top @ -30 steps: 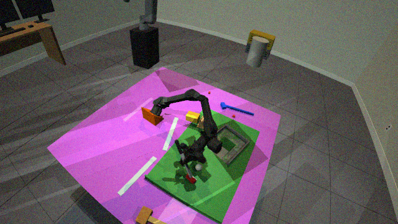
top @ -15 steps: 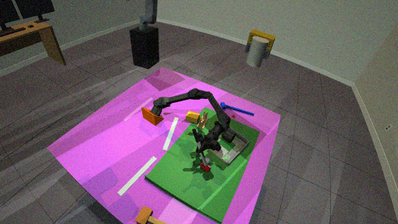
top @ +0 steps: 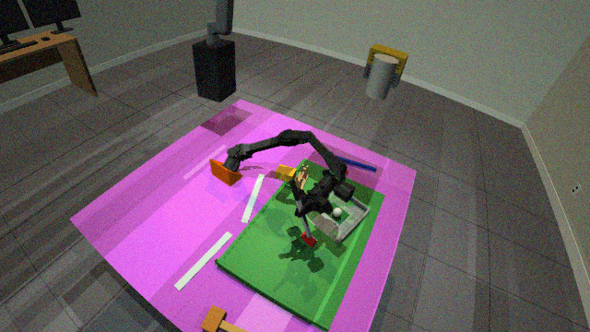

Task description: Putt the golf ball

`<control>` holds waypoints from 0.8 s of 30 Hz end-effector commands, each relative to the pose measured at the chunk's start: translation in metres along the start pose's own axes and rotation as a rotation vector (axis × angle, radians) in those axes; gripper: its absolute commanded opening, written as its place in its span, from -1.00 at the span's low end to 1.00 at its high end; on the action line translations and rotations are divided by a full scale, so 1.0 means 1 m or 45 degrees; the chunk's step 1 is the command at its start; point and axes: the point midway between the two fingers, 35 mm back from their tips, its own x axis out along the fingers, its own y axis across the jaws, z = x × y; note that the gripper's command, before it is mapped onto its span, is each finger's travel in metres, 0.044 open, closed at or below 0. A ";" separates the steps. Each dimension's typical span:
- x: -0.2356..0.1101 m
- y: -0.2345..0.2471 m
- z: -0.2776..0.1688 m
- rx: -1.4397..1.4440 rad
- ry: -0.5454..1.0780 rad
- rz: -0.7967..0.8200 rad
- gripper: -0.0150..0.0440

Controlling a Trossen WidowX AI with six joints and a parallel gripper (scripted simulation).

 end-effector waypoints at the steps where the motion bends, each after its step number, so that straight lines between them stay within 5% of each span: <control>1: -0.008 -0.010 -0.017 0.007 0.004 -0.013 -0.49; 24: -0.005 -0.007 -0.012 0.017 -0.001 -0.009 -0.49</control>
